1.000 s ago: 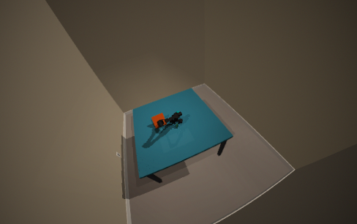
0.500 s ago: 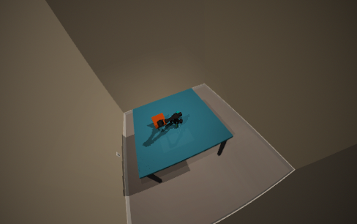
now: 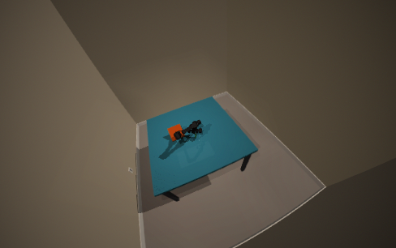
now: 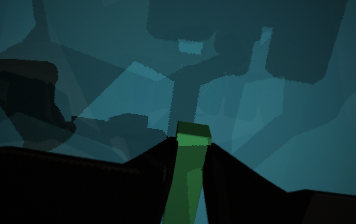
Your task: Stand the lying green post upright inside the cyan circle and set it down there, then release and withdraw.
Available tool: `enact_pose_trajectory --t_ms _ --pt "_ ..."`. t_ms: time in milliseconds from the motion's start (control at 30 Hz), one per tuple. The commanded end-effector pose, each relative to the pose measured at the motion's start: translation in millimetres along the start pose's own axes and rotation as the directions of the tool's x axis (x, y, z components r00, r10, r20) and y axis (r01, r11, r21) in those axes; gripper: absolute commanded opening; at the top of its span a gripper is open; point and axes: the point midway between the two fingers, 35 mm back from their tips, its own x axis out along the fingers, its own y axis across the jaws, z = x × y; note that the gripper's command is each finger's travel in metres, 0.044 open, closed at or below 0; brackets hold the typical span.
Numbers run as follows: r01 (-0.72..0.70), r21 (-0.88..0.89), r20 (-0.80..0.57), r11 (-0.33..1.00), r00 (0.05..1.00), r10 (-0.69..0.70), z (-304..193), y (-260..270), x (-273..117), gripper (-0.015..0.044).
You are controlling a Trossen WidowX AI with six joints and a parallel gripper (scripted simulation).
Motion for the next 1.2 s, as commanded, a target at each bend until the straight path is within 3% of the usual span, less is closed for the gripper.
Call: enact_pose_trajectory --t_ms 0,633,1167 --pt "-0.003 0.004 0.002 1.0 1.0 0.003 1.5 -0.6 -12.1 0.0023" --pt "0.006 0.008 -0.022 1.0 1.0 -0.006 -3.6 3.4 -70.2 0.0023" --pt "0.005 -0.006 -0.017 1.0 1.0 -0.006 29.0 -6.4 -81.0 0.0023"
